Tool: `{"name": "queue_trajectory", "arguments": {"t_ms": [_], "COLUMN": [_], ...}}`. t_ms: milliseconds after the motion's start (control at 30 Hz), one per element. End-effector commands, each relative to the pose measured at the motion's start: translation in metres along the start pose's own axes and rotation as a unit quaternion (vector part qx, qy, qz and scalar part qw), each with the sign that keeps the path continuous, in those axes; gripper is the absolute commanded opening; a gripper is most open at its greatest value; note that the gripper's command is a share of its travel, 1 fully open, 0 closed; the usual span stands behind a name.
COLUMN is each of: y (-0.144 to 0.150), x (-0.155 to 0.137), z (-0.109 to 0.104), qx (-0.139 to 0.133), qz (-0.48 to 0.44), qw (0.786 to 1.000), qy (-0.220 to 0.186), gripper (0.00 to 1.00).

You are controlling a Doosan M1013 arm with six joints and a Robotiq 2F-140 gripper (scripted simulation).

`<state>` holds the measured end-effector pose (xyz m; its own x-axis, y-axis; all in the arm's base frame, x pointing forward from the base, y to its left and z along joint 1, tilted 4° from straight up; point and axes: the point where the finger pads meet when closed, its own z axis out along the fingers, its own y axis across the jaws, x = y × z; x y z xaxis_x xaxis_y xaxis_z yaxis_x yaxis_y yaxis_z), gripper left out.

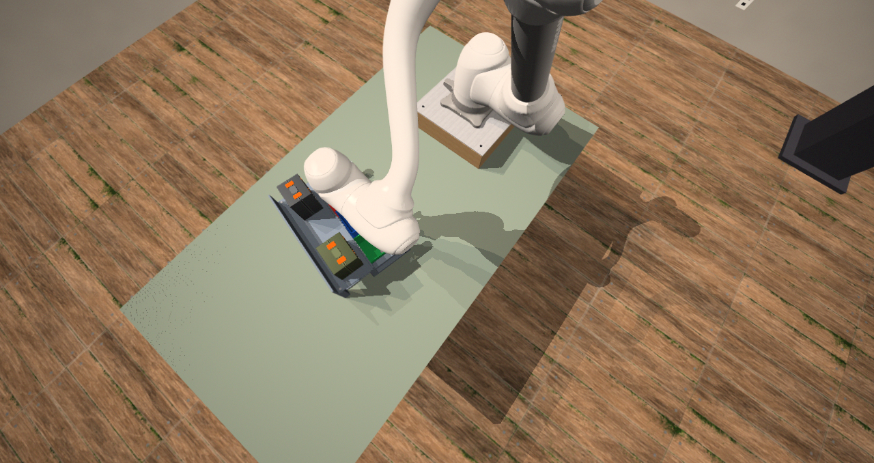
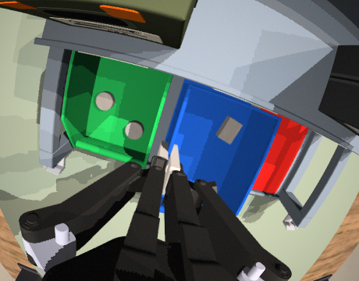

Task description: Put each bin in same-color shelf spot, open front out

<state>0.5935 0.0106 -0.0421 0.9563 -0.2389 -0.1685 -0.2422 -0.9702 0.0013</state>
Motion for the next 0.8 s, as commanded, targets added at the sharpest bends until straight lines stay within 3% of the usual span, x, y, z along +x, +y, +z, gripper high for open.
{"name": "queue_trajectory", "arguments": {"t_ms": [0,633,667,767], "y": [0.0004,0.0004,0.0004,0.0004], "x": [-0.0046,-0.0064,-0.0064,-0.0065], "z": [0.0017,0.0023,0.0023,0.0023], "qx": [-0.002,-0.002,-0.002,-0.002], "qz": [0.002,0.004,0.004,0.004], "qw": [1.000,1.000,1.000,1.000], "qy": [-0.001,-0.002,-0.002,-0.002], "gripper": [0.10,0.10,0.15,0.15]}}
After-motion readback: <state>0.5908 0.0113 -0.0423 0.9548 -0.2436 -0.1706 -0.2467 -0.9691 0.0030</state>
